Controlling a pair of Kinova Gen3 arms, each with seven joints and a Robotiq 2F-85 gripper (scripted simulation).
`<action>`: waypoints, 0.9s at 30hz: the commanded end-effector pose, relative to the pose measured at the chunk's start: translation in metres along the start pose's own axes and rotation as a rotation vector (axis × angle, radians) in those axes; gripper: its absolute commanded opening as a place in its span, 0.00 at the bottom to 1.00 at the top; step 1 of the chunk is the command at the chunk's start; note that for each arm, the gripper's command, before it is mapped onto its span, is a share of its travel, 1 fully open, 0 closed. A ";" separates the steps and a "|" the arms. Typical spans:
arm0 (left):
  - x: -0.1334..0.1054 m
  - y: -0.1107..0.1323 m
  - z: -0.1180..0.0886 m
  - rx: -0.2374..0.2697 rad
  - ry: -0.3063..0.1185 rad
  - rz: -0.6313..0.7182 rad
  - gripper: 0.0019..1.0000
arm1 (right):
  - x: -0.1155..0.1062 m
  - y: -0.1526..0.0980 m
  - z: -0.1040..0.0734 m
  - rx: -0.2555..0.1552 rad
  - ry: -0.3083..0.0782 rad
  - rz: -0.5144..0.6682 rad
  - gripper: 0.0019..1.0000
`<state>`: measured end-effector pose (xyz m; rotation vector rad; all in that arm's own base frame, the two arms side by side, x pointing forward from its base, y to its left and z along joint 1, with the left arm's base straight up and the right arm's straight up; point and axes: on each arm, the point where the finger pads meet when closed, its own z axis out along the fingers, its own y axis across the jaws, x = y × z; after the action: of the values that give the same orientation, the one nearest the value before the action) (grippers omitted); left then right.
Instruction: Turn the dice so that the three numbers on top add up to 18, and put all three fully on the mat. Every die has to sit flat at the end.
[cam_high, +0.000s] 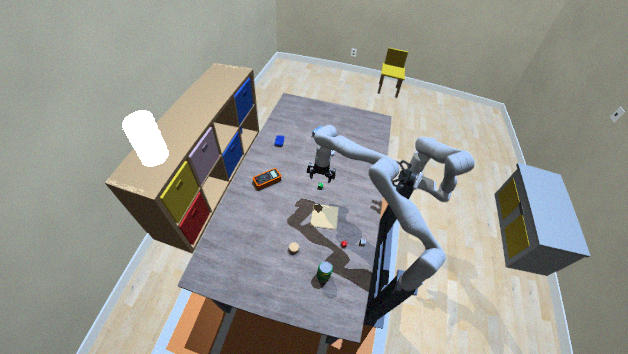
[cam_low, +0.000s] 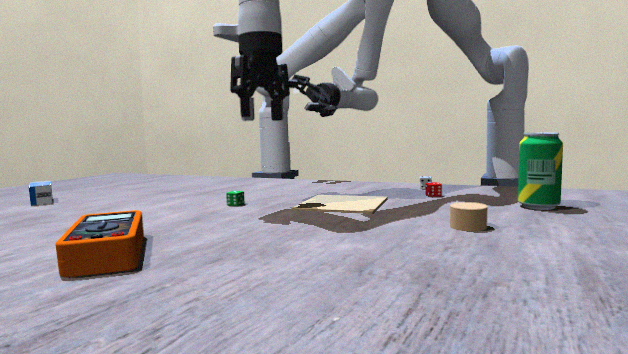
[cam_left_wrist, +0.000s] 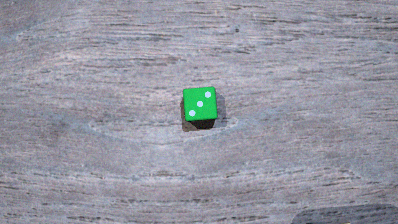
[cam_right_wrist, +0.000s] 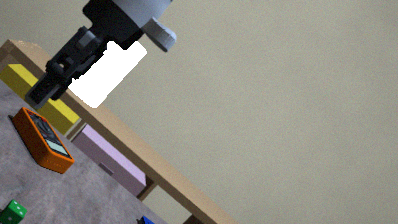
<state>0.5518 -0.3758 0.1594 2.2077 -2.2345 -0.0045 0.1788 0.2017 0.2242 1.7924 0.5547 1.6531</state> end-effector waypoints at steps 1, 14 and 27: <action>0.006 0.001 0.000 0.002 0.002 -0.005 1.00 | 0.000 0.000 0.000 0.000 0.000 0.001 1.00; 0.008 0.001 0.000 0.003 0.002 -0.006 1.00 | 0.000 0.000 0.000 0.000 0.000 0.001 1.00; 0.008 0.001 0.006 0.002 0.002 -0.006 1.00 | 0.000 0.000 0.000 0.000 0.000 0.001 1.00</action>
<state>0.5505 -0.3831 0.1554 2.2146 -2.2276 -0.0035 0.1788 0.2017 0.2242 1.7924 0.5547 1.6531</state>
